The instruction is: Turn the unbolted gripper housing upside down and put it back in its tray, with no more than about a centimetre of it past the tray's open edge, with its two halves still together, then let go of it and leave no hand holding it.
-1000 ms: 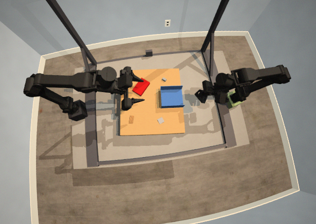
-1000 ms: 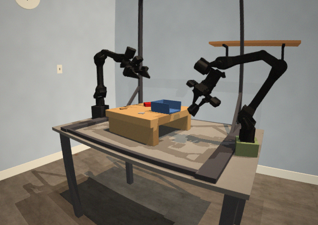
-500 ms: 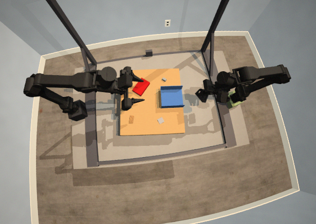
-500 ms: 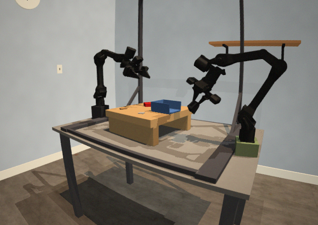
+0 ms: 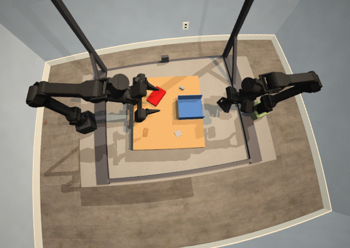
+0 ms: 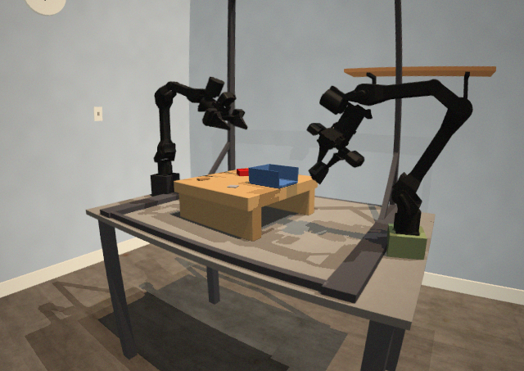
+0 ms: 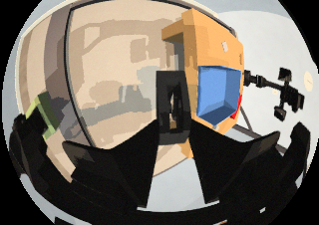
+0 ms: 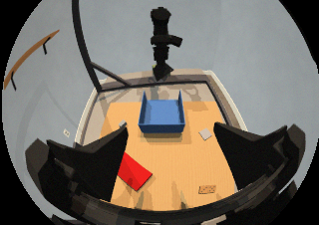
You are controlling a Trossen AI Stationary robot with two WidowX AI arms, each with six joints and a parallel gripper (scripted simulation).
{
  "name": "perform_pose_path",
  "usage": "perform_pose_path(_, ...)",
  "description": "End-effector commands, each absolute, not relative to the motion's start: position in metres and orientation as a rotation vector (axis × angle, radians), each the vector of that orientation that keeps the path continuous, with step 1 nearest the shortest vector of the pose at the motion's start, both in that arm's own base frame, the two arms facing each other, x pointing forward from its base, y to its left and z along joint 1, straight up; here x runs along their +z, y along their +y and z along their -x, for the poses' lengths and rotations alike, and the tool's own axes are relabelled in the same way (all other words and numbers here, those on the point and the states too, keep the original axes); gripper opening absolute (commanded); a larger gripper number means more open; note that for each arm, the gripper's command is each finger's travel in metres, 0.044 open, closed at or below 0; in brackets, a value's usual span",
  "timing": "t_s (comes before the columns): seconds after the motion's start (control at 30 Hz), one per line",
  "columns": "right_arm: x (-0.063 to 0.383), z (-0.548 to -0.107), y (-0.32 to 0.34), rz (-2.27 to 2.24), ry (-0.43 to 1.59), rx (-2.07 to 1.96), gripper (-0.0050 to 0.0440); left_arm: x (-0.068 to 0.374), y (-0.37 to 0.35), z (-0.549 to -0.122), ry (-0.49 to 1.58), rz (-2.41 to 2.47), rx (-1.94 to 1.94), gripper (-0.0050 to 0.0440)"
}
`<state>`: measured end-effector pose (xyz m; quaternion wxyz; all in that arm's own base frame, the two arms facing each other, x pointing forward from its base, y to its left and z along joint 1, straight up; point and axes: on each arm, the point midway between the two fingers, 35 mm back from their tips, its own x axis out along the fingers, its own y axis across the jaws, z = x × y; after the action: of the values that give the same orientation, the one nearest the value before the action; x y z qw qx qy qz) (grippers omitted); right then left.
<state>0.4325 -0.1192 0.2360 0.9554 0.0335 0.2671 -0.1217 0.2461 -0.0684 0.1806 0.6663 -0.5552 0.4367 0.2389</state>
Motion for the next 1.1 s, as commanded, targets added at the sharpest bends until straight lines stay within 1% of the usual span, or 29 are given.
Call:
perform_pose_path(0.0,0.246,-0.433,-0.119,-0.064,0.519,-0.242,0.0440,0.194,-0.070,-0.249,0.970,1.263,0.513,0.0118)
perform_pose_path(1.07,0.246,-0.433,-0.119,-0.064,0.519,-0.242,0.0440,0.222,-0.070,-0.248,0.970,1.263,0.514,0.0118)
